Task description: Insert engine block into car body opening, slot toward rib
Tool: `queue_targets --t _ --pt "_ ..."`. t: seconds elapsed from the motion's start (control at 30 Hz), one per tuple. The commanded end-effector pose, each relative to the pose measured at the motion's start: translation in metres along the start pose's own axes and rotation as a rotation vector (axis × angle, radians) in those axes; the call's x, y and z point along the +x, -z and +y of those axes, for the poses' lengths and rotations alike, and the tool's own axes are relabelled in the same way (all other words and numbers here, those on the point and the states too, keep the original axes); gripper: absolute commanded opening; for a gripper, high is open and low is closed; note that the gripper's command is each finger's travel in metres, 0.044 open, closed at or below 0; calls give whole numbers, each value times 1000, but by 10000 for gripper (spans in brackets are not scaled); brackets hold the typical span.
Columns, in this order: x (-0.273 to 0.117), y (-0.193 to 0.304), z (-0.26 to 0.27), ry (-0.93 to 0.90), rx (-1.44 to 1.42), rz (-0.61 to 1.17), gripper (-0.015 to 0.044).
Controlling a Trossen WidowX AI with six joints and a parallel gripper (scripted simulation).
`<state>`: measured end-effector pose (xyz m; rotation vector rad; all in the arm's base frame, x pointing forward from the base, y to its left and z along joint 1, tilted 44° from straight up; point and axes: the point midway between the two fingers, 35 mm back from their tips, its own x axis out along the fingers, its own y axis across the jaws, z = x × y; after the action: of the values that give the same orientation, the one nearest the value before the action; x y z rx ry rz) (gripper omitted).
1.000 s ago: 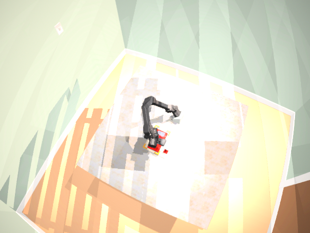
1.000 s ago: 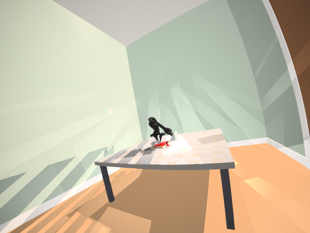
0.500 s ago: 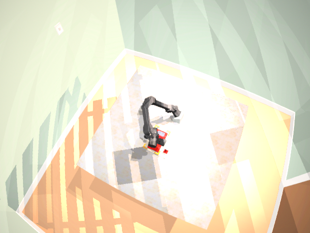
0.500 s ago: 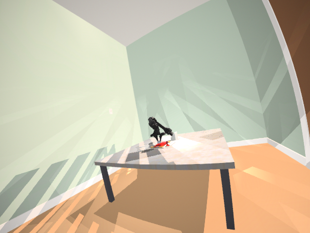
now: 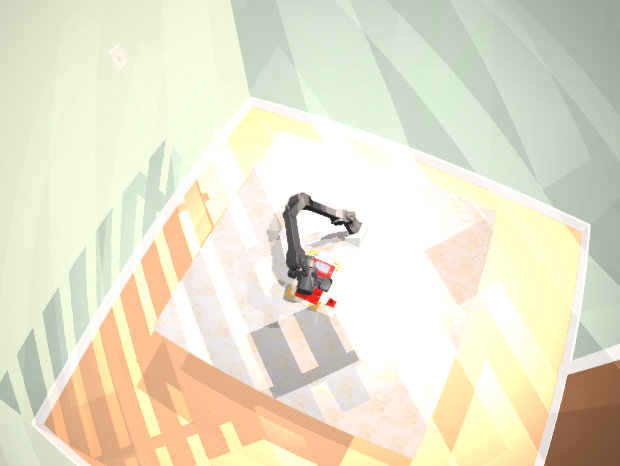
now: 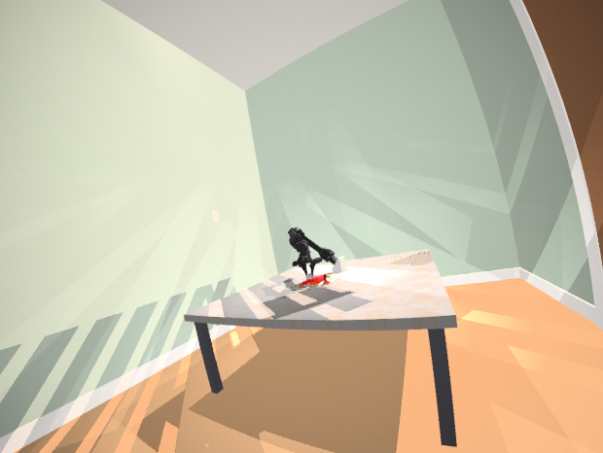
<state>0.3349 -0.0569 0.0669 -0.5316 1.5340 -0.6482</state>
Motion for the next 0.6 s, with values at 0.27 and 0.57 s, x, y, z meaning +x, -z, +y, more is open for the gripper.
queue_targets --t 0.27,0.57 --pt "3 0 -1 3 86 -6 159" --pt "6 0 -1 4 -68 -6 159"
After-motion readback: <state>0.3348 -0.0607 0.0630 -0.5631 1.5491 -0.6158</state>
